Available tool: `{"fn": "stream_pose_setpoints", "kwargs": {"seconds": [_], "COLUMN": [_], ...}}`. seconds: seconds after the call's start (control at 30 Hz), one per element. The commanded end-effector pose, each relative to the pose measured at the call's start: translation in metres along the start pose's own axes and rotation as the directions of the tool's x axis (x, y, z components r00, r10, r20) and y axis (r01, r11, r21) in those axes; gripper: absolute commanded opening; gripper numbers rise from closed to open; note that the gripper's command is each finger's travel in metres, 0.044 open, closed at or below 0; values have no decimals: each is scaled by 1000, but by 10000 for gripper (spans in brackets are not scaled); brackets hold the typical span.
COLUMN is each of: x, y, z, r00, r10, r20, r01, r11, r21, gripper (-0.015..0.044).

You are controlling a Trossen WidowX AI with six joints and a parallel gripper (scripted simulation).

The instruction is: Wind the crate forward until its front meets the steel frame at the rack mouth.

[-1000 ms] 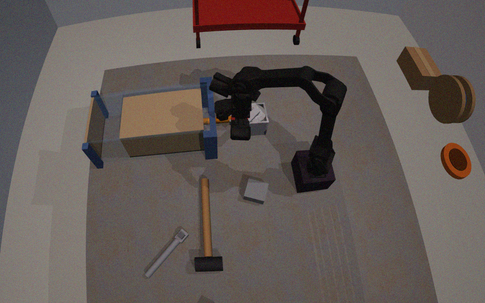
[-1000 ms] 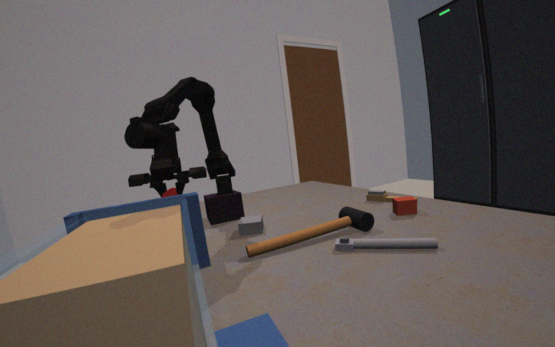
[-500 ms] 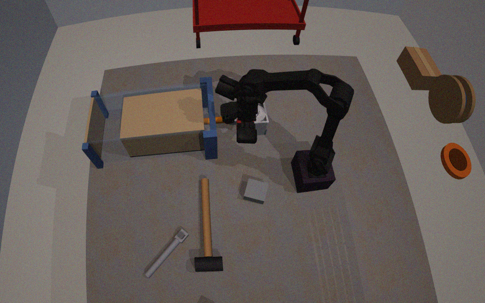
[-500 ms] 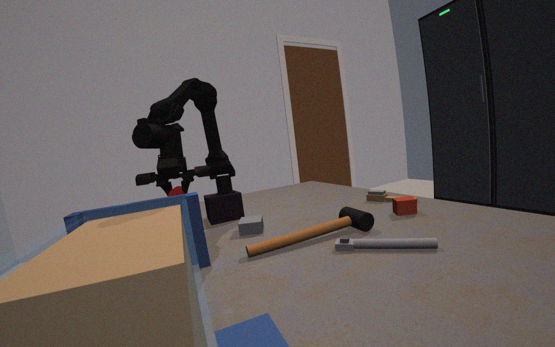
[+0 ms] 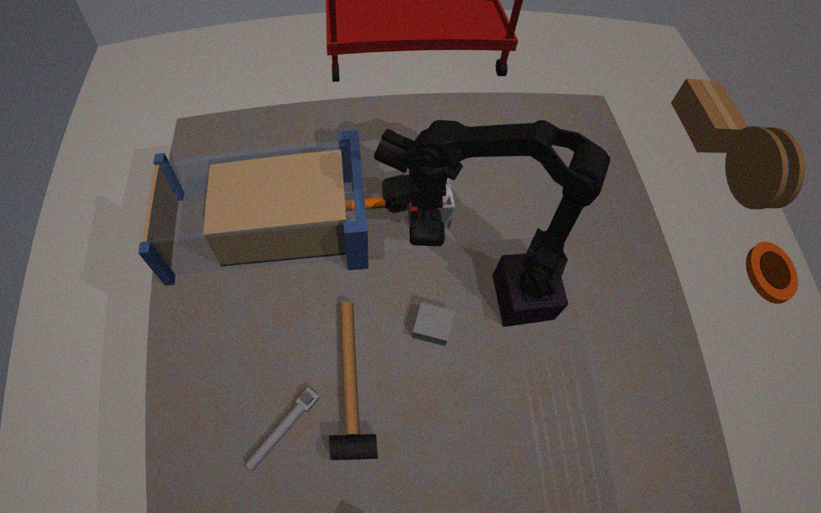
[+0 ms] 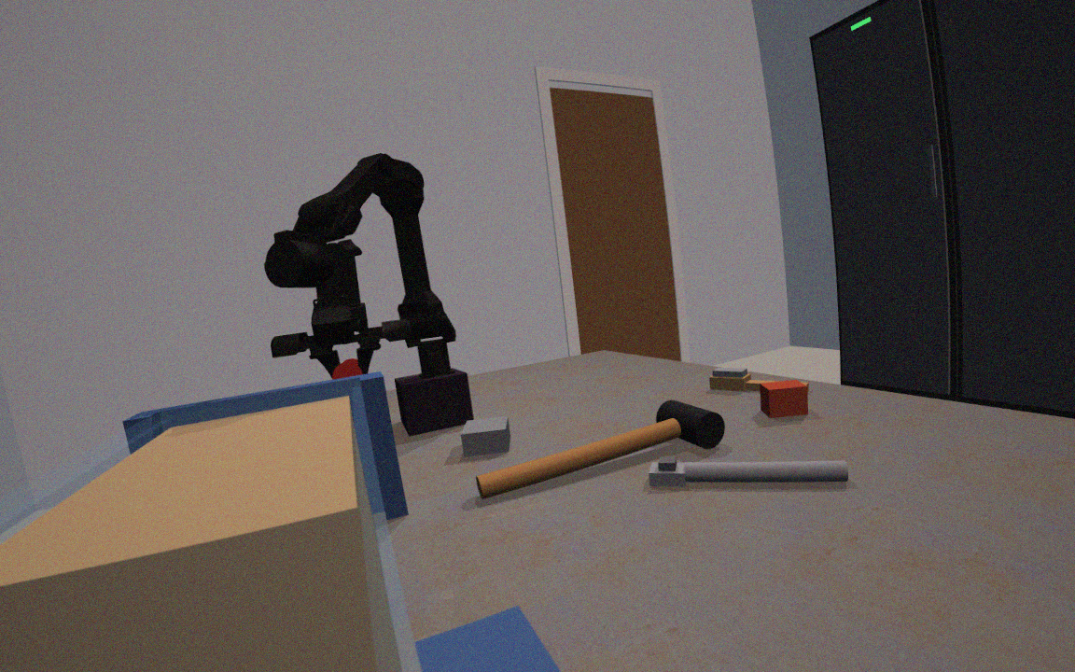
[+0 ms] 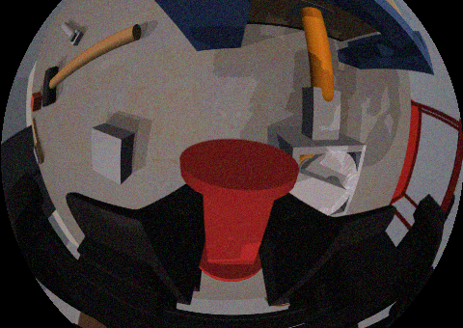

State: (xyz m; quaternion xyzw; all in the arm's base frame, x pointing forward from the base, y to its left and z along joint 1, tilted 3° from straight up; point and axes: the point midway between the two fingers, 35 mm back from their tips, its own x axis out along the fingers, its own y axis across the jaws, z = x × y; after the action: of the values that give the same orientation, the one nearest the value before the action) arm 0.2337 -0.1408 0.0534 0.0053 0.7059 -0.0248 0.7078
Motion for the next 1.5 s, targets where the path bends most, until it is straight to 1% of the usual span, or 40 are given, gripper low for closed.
{"fn": "stream_pose_setpoints", "kwargs": {"seconds": [0.0, 1.47], "x": [1, 0], "y": [2, -8], "z": [-14, -70], "r00": [1000, 999], "r10": [6, 5], "r20": [-27, -32], "r01": [-6, -5], "r11": [1000, 1000], "r21": [4, 4], "gripper": [0, 0]}}
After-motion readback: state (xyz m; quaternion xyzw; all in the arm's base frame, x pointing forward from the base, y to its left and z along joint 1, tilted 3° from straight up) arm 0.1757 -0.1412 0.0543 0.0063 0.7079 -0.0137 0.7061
